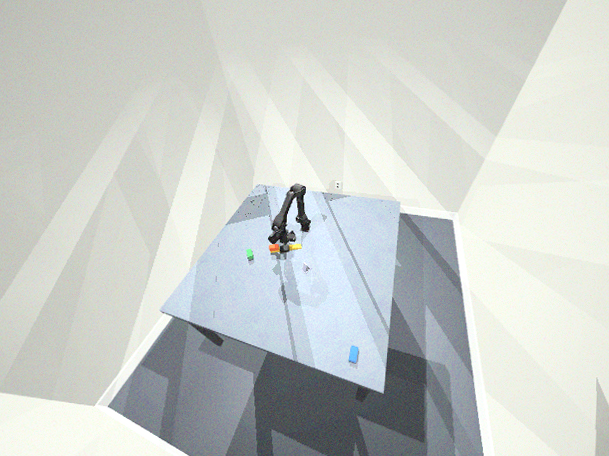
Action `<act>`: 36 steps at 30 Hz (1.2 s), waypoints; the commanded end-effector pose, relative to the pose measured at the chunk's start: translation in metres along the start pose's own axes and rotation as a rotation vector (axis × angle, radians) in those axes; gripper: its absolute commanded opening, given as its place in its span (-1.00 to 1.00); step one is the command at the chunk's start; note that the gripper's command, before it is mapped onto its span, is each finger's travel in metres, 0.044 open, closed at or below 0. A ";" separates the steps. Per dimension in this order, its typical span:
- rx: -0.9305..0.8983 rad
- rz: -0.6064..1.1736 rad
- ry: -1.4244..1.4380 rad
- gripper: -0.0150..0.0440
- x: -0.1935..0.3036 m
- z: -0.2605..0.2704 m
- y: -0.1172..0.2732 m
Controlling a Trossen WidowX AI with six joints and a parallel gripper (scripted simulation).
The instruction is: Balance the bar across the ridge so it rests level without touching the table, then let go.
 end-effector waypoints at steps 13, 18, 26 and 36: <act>0.000 0.000 0.000 -0.14 0.000 0.000 0.000; 0.000 0.000 0.000 -0.45 0.001 -0.001 0.003; 0.000 -0.001 -0.001 -0.49 0.004 -0.003 0.023; 0.001 -0.001 -0.001 -0.49 0.005 -0.005 0.048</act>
Point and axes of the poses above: the point midway between the two fingers, 35 mm back from their tips, its own y axis back along the fingers, its own z axis across the jaws, x = y × z, the point moved 3 cm from there along y, back along the fingers, and after that the axes turned 10 degrees about y, right-handed, at the moved point
